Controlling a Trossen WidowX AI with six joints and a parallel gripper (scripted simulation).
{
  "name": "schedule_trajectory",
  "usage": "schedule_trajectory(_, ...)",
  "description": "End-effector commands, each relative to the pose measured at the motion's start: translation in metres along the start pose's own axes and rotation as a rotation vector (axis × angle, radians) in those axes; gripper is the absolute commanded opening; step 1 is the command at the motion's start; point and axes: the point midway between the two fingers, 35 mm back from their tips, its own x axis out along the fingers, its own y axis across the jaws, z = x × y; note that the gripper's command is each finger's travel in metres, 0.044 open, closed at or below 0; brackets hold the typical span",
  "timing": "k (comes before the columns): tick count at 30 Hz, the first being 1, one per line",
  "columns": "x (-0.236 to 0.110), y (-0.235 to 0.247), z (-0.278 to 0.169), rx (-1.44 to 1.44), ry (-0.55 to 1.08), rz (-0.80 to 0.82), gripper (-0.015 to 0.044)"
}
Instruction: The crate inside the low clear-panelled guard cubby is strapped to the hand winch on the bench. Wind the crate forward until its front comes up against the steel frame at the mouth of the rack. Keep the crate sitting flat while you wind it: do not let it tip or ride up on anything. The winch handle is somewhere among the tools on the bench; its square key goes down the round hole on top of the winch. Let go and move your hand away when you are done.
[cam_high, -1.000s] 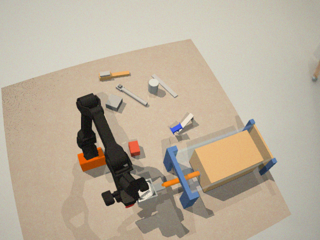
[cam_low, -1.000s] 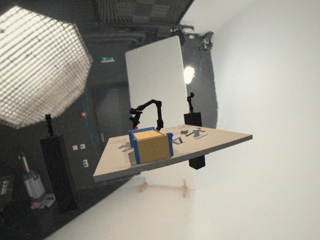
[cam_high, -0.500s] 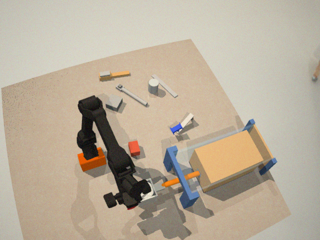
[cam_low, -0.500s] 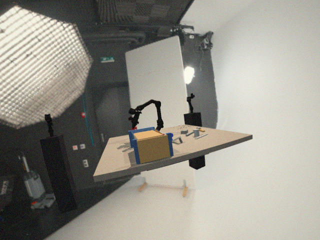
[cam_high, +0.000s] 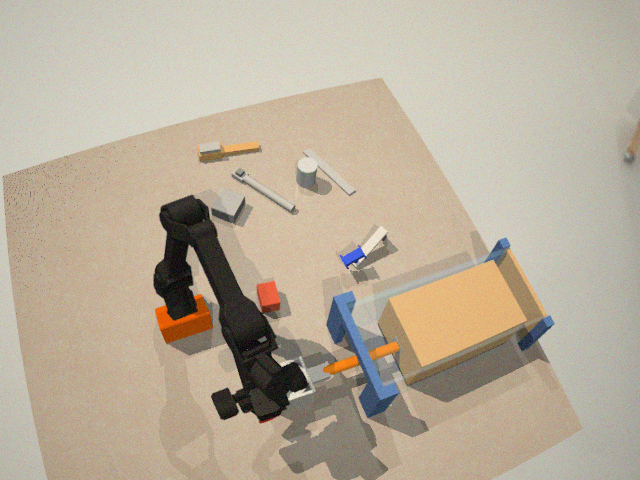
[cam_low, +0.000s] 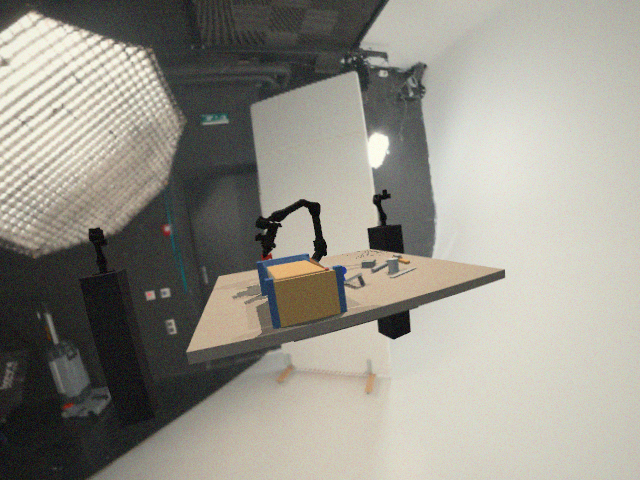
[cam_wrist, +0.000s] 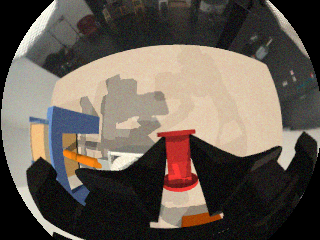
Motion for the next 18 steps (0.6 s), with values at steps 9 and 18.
schedule_trajectory(9, 0.019, 0.021, 0.011, -0.018, 0.010, 0.018, 0.0000)
schedule_trajectory(18, 0.021, 0.029, 0.016, -0.018, 0.010, 0.018, 0.0000)
